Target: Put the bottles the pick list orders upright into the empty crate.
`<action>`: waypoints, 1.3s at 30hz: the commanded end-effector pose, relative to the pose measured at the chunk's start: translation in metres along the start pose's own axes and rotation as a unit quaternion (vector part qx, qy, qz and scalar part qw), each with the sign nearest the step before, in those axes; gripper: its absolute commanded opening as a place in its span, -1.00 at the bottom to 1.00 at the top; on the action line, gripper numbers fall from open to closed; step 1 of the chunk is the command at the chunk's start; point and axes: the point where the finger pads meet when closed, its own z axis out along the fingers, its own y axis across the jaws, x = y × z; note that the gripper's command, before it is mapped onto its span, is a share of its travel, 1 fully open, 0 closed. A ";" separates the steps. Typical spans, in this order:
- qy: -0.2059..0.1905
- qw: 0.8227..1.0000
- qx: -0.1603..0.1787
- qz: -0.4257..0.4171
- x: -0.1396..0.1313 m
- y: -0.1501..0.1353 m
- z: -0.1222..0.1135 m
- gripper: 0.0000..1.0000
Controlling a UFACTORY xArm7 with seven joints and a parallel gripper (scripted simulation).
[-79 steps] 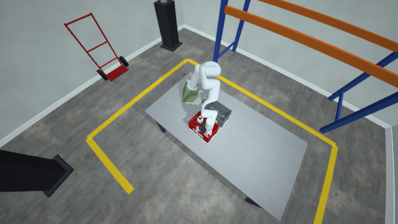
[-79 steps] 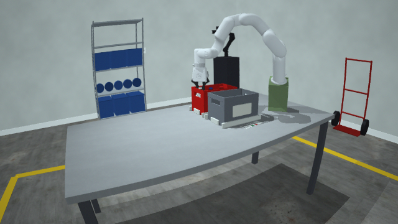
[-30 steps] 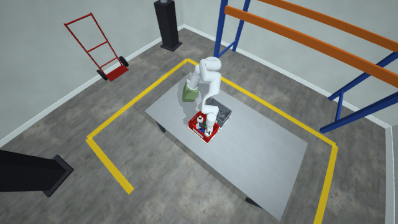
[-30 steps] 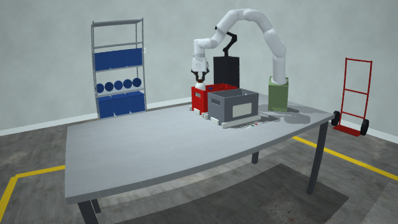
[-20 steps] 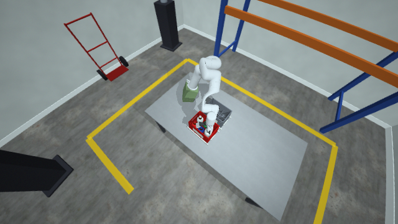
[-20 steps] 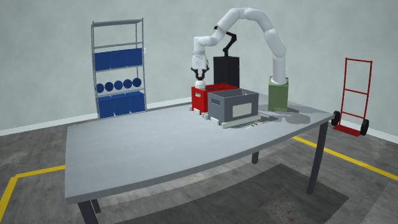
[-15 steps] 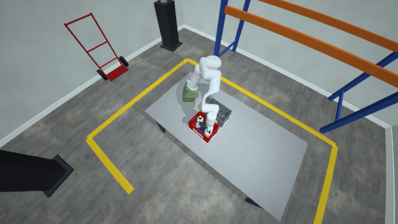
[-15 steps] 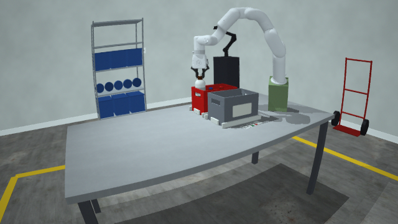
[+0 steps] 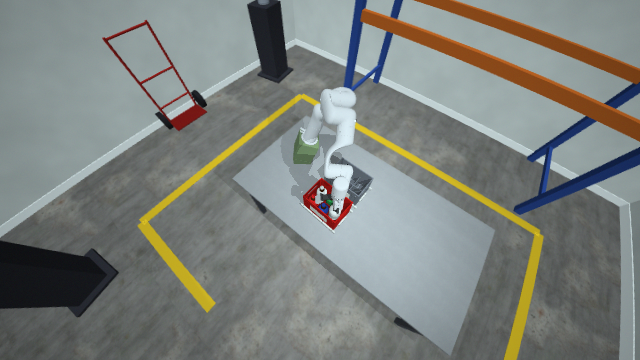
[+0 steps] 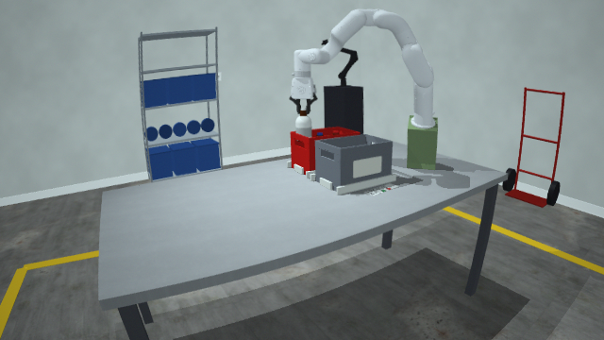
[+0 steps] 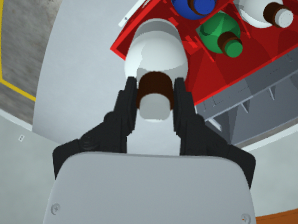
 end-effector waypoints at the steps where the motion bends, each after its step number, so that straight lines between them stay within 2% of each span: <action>1: 0.000 1.000 0.002 0.000 0.000 -0.002 -0.008 -1.00; 30: 0.000 1.000 0.002 0.000 0.000 -0.001 -0.053 -1.00; 39: 0.000 1.000 0.002 0.000 0.000 -0.001 -0.055 -1.00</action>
